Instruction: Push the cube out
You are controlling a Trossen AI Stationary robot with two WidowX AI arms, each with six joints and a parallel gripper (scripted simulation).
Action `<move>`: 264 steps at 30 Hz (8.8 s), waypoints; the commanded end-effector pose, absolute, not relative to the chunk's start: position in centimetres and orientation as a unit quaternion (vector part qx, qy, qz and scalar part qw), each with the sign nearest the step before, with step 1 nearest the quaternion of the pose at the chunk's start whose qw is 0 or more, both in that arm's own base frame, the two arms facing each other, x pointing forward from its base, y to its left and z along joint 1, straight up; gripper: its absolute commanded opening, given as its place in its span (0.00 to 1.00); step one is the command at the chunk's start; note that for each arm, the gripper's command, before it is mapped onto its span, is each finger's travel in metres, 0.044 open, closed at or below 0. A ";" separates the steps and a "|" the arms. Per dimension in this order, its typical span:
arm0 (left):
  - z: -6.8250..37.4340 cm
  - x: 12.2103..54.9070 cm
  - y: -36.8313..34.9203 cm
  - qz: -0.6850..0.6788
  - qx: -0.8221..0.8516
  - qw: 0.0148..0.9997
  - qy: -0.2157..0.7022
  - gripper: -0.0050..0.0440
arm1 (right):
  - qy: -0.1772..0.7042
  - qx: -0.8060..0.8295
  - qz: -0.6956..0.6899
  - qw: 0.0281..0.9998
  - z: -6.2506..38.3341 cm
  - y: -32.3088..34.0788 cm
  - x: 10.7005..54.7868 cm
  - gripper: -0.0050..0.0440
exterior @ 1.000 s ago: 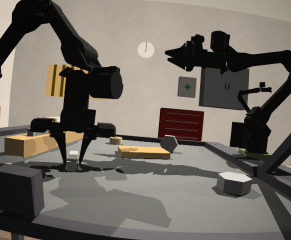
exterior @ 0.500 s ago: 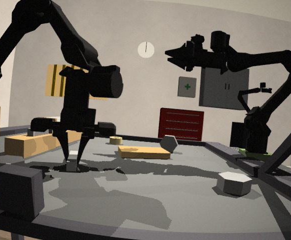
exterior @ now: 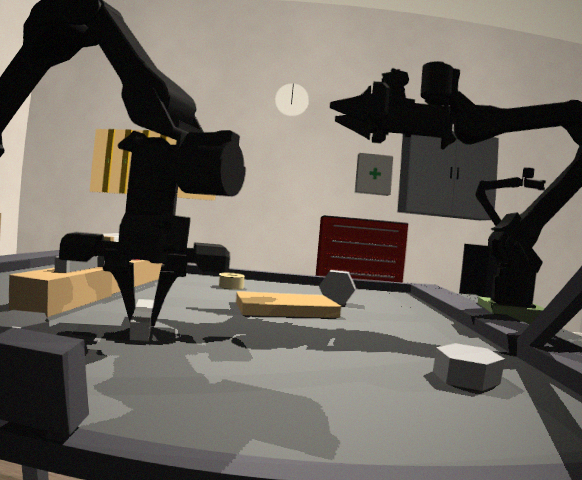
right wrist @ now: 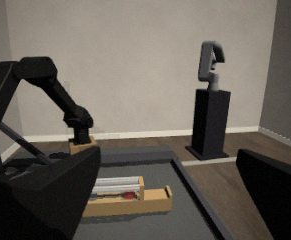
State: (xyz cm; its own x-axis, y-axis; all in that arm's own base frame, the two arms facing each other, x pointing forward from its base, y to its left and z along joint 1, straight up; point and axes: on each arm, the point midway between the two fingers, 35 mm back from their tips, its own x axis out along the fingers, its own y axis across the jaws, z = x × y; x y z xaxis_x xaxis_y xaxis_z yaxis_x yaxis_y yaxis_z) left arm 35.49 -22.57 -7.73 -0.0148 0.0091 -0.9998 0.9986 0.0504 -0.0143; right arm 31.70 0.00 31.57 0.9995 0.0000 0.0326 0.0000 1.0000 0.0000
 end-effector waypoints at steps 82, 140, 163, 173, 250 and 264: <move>1.6 23.2 -21.4 -0.559 0.568 0.447 0.405 0.10 | -0.025 0.000 0.000 1.000 32.3 0.0 31.6 0.92; -2.3 20.9 -20.0 -0.571 0.575 0.419 0.409 0.10 | -0.025 0.000 0.000 1.000 32.3 0.0 31.6 0.92; -2.7 21.2 -19.0 -0.570 0.575 0.420 0.410 0.10 | -0.025 0.000 0.000 1.000 32.3 0.0 31.6 0.92; -2.5 21.8 -17.4 -0.570 0.575 0.423 0.407 0.10 | -0.025 0.000 0.000 1.000 32.3 0.0 31.6 0.92; -2.5 24.8 -8.8 -0.567 0.578 0.423 0.407 0.10 | -0.025 0.000 0.000 1.000 32.3 0.0 31.6 0.92; -2.5 24.9 -8.6 -0.566 0.578 0.423 0.408 0.42 | -0.025 0.000 0.000 1.000 32.3 0.0 31.6 0.92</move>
